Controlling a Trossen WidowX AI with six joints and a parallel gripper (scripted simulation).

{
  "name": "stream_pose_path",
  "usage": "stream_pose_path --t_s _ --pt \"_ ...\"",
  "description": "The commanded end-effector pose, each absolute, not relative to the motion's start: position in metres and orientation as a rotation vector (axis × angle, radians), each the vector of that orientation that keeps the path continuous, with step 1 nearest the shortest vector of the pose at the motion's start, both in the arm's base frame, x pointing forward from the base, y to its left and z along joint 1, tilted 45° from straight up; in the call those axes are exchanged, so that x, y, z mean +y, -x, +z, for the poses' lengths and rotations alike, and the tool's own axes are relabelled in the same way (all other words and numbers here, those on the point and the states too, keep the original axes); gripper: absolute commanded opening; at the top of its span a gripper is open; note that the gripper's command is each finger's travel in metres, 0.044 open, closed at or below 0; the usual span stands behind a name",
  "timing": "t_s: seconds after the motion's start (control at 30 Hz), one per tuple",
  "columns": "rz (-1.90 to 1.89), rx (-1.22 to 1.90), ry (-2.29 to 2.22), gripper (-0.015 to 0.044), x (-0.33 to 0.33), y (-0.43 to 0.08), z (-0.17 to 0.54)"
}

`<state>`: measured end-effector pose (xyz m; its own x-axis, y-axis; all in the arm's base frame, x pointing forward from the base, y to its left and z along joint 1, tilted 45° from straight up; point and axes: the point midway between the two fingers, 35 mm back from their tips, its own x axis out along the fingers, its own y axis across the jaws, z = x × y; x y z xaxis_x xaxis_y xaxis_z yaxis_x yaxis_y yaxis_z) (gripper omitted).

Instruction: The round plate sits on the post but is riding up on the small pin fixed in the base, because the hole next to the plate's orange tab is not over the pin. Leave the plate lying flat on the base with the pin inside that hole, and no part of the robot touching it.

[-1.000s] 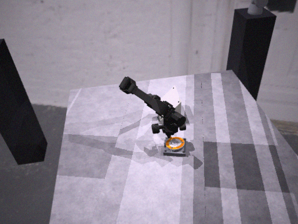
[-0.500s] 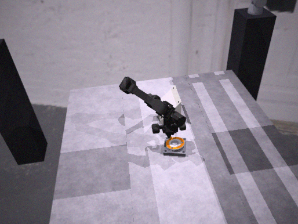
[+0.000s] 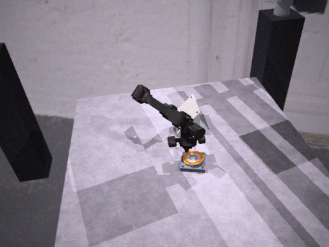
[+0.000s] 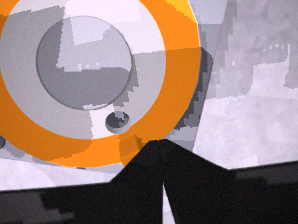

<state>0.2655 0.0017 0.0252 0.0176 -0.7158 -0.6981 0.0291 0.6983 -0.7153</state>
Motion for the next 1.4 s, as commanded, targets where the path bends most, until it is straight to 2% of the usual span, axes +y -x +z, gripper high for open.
stream_pose_path --t_s 0.0,1.37 --pt "-0.623 1.48 0.594 0.0 0.0048 -0.2602 0.0196" --pt "-0.622 1.481 0.593 0.0 0.0133 -0.2576 0.0119"
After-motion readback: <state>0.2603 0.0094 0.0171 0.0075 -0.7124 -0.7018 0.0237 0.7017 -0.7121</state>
